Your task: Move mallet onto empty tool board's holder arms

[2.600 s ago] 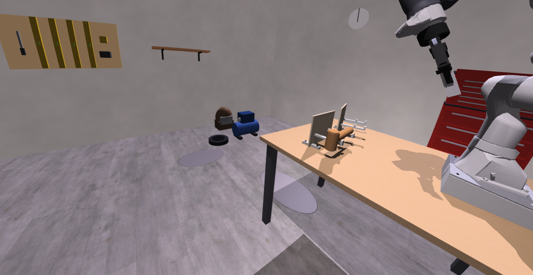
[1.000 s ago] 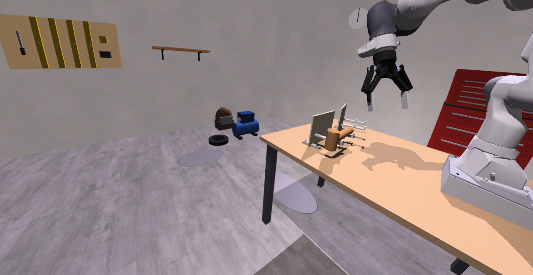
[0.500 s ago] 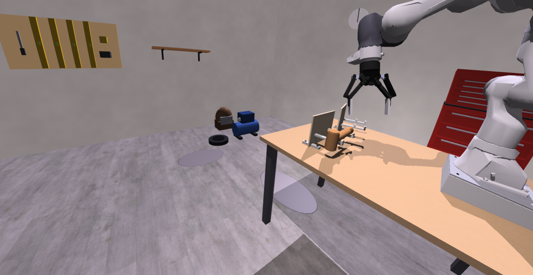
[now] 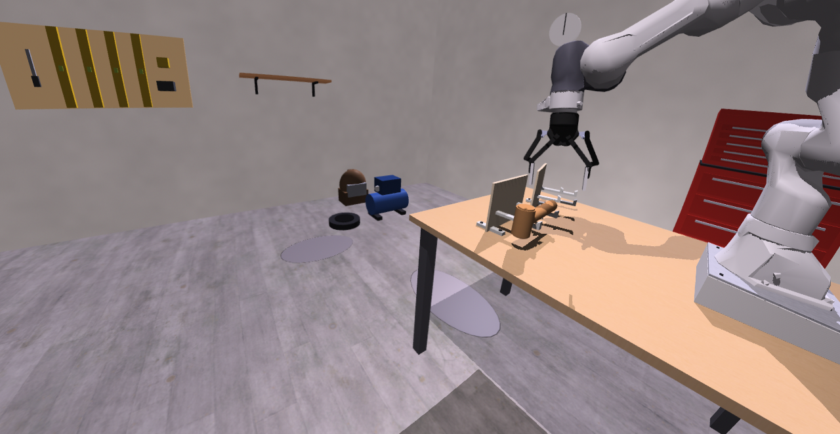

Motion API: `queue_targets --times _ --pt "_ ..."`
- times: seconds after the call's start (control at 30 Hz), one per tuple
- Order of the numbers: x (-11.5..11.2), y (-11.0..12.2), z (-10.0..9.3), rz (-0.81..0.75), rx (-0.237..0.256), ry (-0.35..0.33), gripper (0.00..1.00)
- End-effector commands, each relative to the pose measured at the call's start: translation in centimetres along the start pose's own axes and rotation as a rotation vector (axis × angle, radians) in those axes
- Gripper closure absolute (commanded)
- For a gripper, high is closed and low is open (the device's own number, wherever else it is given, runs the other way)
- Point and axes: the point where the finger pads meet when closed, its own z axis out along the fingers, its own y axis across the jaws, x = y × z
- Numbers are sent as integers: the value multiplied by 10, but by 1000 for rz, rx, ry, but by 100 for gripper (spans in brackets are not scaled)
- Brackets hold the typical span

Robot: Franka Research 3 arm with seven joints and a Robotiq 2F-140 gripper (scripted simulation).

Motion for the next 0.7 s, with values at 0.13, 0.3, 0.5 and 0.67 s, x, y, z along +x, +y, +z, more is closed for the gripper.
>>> queue_targets --times 0.13,0.3,0.5,0.67 --pt "35 -35 13 237 79 42 0" --pt "49 -45 20 294 100 55 0" --pt "49 -45 20 294 100 55 0" --pt "49 -45 20 294 100 55 0"
